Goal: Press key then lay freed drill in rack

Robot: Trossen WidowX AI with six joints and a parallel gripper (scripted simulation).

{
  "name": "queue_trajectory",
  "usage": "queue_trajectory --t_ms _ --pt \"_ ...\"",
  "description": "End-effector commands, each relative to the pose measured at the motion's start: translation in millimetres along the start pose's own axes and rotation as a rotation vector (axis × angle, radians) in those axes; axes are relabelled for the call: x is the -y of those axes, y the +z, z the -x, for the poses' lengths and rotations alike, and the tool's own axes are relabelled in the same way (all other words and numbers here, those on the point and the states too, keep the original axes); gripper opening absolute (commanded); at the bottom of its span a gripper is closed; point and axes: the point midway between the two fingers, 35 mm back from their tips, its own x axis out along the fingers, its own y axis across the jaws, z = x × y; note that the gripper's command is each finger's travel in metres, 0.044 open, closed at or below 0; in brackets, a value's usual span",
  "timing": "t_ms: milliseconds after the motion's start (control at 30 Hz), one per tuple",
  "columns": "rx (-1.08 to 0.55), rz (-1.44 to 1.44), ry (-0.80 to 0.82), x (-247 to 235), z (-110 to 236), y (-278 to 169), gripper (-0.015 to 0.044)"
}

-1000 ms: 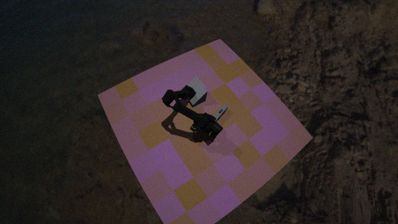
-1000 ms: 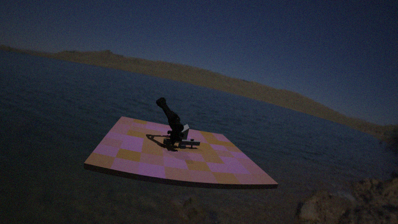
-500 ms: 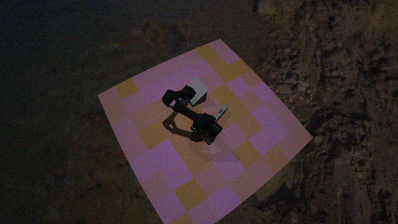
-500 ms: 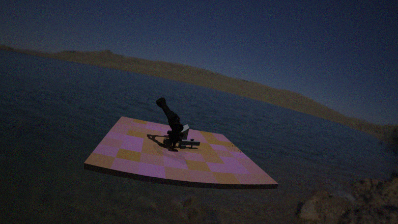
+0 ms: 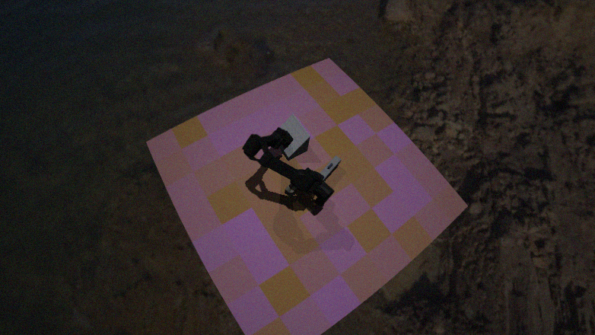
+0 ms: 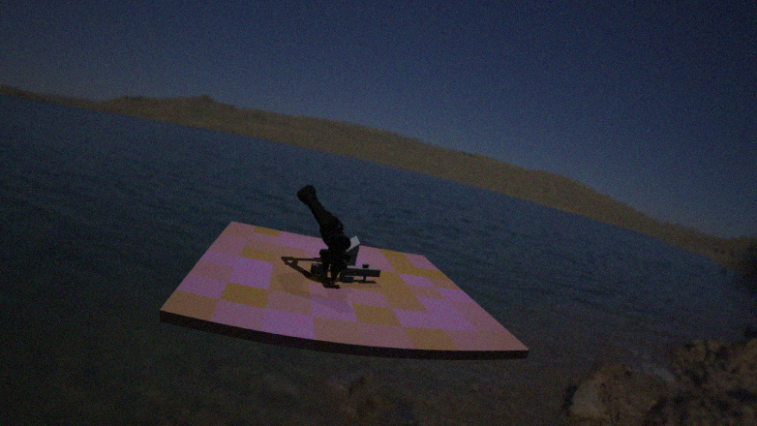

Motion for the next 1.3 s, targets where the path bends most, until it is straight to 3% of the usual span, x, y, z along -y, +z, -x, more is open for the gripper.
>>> queue_trajectory --t_ms 0,733,1233,1267 --pt "-0.002 0.0 0.001 -0.8 -1.1 2.9 0.044" --pt "-0.002 0.001 0.001 -2.2 -3.8 10.3 0.044" --pt "-0.002 0.0 -0.001 -0.7 -2.7 8.1 0.0046" --pt "-0.002 0.0 -0.001 -0.7 -2.7 8.1 0.004"
